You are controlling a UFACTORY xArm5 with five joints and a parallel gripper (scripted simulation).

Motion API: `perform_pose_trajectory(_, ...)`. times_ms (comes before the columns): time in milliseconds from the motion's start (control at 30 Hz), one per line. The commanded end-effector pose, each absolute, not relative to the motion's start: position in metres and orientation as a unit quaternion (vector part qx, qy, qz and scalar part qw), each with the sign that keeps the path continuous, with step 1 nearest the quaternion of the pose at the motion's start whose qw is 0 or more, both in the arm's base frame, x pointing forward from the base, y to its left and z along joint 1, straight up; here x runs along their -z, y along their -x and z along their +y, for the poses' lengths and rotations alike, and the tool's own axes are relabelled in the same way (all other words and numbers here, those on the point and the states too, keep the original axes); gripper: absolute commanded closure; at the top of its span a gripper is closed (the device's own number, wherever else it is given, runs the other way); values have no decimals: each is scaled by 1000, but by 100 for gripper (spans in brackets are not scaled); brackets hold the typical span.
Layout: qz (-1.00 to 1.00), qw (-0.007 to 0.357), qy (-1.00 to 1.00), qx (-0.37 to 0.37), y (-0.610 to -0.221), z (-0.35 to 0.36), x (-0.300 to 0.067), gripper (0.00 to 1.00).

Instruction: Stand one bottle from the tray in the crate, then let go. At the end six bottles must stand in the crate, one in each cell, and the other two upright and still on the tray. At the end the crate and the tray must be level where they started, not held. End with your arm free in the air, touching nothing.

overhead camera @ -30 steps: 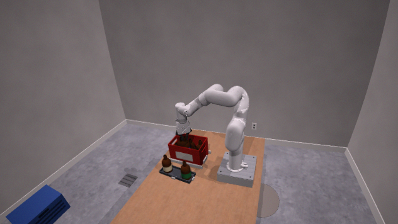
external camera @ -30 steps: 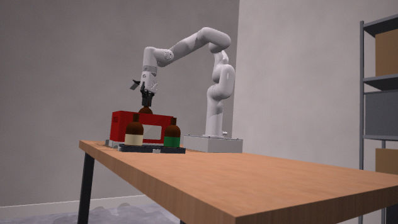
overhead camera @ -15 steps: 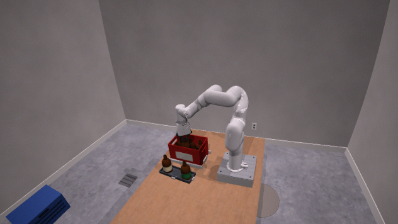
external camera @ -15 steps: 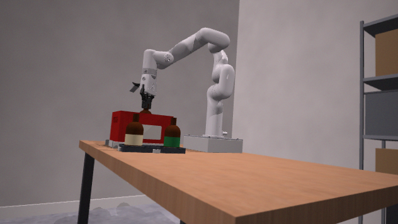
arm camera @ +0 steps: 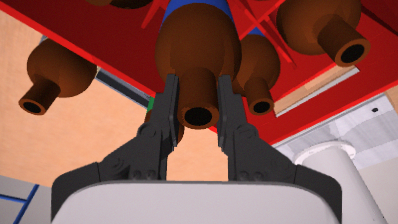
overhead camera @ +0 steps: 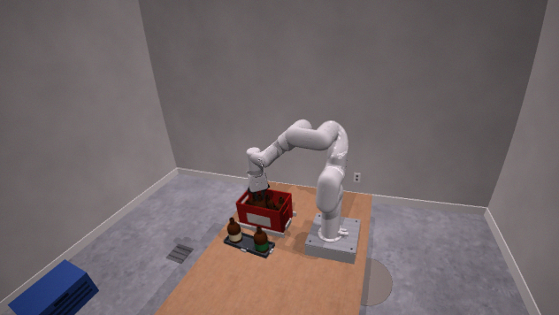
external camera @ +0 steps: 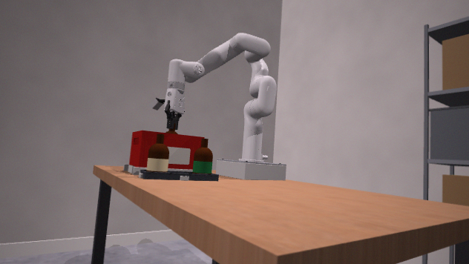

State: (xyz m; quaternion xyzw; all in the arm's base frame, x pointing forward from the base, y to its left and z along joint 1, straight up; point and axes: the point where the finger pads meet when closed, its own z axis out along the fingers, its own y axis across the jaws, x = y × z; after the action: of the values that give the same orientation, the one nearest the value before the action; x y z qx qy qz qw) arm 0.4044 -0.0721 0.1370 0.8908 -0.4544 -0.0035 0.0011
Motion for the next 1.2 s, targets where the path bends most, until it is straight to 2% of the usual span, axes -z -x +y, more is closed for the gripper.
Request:
perform_pose_trajectory(0,-454,0,-891,1,-406,-72,-138,100)
perform_pose_trajectory(1167,-454,0,-891,1,-406,-72,-127,100)
